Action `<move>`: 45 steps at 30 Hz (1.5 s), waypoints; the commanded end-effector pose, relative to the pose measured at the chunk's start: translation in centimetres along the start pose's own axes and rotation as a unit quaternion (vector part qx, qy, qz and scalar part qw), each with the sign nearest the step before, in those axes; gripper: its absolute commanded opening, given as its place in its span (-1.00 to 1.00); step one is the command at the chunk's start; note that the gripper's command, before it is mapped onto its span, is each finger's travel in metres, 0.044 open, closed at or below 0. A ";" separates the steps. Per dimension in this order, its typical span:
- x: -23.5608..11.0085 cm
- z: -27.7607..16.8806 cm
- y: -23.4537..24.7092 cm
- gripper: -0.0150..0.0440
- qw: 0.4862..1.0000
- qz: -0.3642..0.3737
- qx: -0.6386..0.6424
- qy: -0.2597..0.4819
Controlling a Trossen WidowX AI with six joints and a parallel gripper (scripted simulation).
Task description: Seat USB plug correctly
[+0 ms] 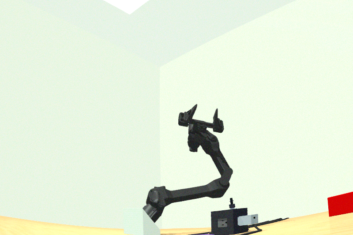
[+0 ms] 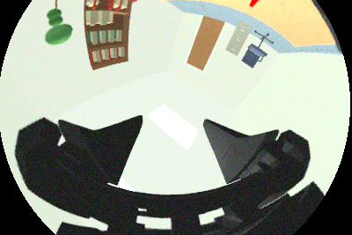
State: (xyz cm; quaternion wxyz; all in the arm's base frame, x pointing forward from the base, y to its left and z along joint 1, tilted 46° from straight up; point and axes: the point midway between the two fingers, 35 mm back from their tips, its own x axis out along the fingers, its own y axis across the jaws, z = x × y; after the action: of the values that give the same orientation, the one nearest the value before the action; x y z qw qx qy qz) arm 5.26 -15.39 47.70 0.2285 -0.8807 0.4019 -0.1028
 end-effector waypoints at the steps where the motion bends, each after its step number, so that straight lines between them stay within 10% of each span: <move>1: 0.0 0.0 0.1 0.95 1.000 -0.001 0.011 -0.002; 7: 2.4 1.4 2.9 1.00 0.934 -0.019 0.348 -0.082; 15: 7.7 6.3 5.0 1.00 0.659 0.065 0.712 -0.234; 30: 12.1 13.6 4.0 1.00 0.406 0.247 0.825 -0.306; 45: 13.9 24.6 1.0 1.00 -0.016 0.560 0.800 -0.216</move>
State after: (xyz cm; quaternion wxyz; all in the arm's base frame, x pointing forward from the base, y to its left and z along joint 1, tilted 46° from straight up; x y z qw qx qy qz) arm 19.22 -21.29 30.52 0.9526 0.1575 0.2603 -0.0093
